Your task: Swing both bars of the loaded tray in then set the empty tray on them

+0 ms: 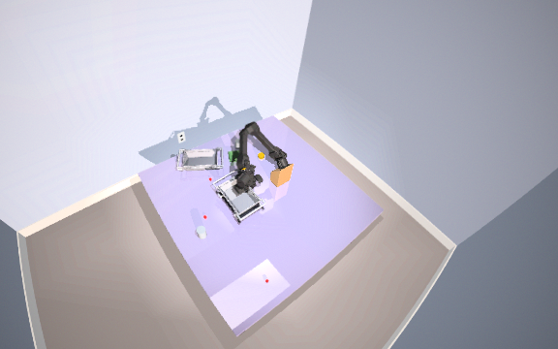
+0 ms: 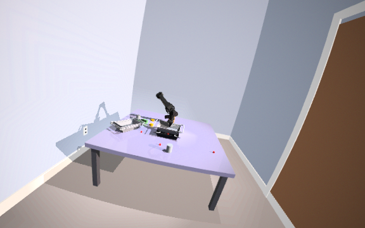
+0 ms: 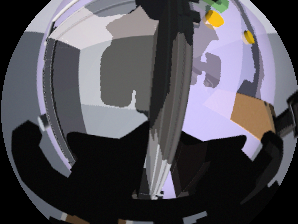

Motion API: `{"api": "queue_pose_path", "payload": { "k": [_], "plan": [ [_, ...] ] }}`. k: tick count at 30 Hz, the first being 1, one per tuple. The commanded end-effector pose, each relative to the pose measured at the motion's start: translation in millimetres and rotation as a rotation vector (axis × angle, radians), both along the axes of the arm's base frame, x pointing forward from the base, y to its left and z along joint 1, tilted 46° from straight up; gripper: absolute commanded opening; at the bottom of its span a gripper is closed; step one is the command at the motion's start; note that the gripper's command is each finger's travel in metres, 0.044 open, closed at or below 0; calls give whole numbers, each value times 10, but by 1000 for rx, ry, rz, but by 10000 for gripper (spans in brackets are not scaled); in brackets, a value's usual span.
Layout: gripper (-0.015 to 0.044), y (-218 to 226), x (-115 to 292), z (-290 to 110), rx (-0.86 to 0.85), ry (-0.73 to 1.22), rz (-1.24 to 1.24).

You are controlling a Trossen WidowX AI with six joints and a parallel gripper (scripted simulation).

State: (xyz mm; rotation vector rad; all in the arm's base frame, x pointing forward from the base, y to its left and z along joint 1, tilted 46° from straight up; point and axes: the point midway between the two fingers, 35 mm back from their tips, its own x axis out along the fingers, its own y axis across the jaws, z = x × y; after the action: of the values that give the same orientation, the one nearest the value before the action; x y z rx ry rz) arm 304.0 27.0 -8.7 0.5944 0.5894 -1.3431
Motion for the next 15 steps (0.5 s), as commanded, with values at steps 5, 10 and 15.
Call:
{"api": "queue_pose_path", "payload": {
  "k": [5,10,15],
  "plan": [
    [0,-37,-14,-25,-1,7,-4],
    [0,-119,-48,-81,-2,21,-14],
    [0,-122,-49,-83,-2,22,-15]
  ]
}}
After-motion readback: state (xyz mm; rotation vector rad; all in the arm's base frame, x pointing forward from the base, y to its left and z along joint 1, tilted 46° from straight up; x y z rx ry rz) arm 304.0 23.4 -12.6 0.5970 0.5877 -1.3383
